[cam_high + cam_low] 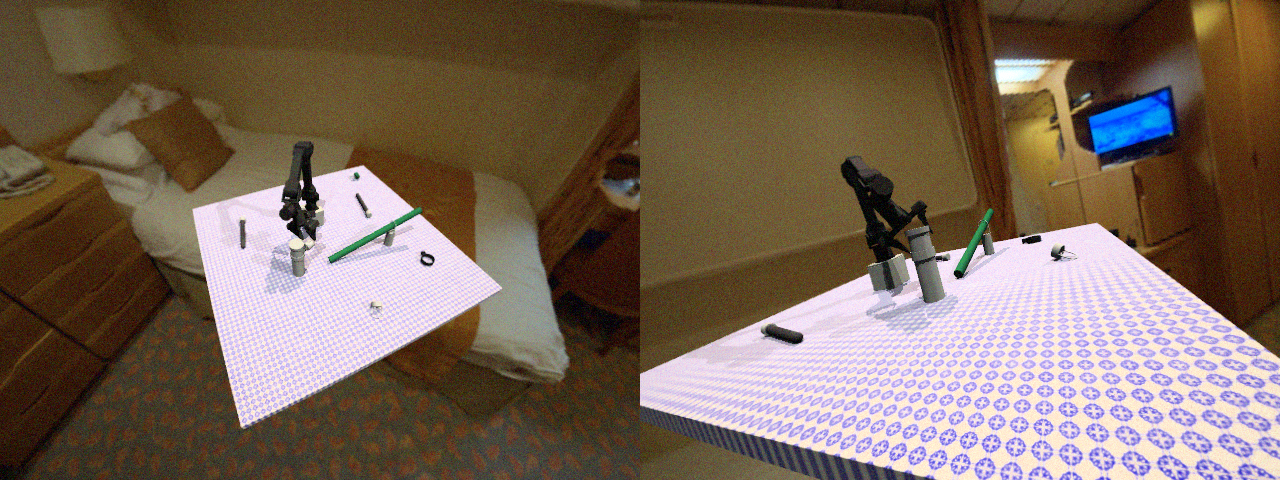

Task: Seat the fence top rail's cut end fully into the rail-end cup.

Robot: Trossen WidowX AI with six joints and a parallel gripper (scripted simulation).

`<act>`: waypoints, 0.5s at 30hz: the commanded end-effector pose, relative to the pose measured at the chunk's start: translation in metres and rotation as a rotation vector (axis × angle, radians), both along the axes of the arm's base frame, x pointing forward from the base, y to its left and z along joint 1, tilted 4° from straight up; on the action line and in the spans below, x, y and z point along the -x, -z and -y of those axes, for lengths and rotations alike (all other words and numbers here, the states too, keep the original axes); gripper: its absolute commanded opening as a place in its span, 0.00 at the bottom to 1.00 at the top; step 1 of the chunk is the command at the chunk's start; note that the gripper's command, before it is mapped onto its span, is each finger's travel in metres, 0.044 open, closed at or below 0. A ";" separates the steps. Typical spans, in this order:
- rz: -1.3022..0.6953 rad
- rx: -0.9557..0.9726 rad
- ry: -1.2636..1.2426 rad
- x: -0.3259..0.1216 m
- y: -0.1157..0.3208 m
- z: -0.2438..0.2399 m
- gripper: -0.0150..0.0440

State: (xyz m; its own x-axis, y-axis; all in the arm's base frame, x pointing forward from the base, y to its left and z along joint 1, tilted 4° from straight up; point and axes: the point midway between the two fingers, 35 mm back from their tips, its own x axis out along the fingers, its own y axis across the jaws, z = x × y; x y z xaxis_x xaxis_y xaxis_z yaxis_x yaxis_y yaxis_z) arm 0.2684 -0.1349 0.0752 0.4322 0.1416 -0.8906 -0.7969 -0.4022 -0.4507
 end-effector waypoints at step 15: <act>-0.006 -0.005 0.004 -0.012 0.029 -0.005 1.00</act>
State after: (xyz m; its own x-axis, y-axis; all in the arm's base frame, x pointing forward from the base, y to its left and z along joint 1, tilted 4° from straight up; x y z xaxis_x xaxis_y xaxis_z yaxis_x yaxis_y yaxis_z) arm 0.2797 -0.1315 0.0533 0.4340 0.1443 -0.8893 -0.7956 -0.4017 -0.4534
